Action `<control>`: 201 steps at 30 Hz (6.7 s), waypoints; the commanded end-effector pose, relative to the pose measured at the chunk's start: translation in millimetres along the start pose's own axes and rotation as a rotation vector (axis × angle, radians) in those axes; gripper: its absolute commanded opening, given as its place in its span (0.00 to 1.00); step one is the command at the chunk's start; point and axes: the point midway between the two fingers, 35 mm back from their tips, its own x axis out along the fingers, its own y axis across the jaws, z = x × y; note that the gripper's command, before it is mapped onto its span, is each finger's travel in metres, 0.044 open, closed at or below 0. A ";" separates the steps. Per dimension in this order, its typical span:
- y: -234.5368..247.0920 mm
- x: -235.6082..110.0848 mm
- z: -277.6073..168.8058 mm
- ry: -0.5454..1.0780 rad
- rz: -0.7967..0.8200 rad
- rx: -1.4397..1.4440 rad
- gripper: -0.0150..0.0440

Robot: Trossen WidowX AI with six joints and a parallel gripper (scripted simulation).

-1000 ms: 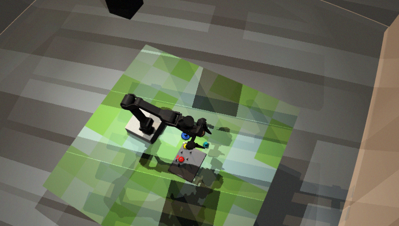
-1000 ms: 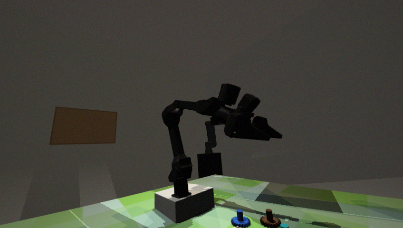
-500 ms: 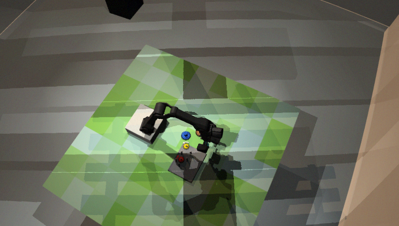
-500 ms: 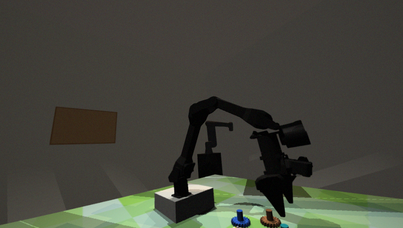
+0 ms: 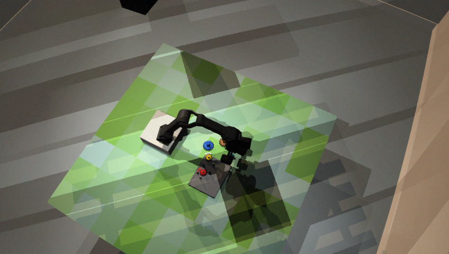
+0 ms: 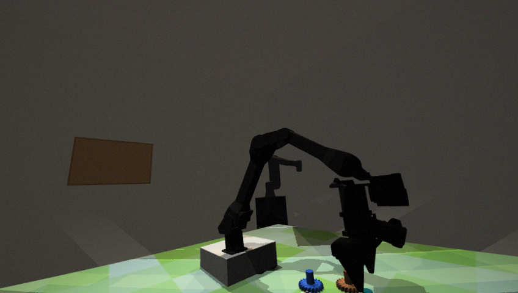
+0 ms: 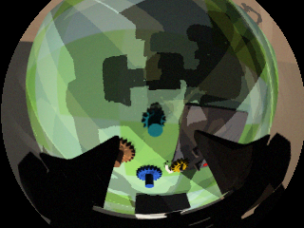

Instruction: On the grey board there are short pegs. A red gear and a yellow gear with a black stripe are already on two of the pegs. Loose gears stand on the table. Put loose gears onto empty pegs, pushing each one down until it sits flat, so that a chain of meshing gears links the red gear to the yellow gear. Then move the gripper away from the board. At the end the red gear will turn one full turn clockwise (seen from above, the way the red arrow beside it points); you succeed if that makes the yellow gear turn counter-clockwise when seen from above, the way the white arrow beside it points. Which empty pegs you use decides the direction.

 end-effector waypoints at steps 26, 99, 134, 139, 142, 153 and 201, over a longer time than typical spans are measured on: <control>1.2 31.6 -1.6 0.006 0.004 0.003 0.96; -3.2 -89.8 10.3 0.003 0.004 0.001 0.25; -41.5 -92.8 -5.0 0.006 0.001 0.003 0.25; -49.3 -88.2 -8.5 0.006 0.000 0.003 0.25; -53.9 -85.4 -10.8 0.006 0.000 0.003 0.25; -70.3 -75.2 -20.0 0.007 -0.002 0.003 0.25; -129.9 -29.6 -76.7 0.012 -0.007 0.003 0.25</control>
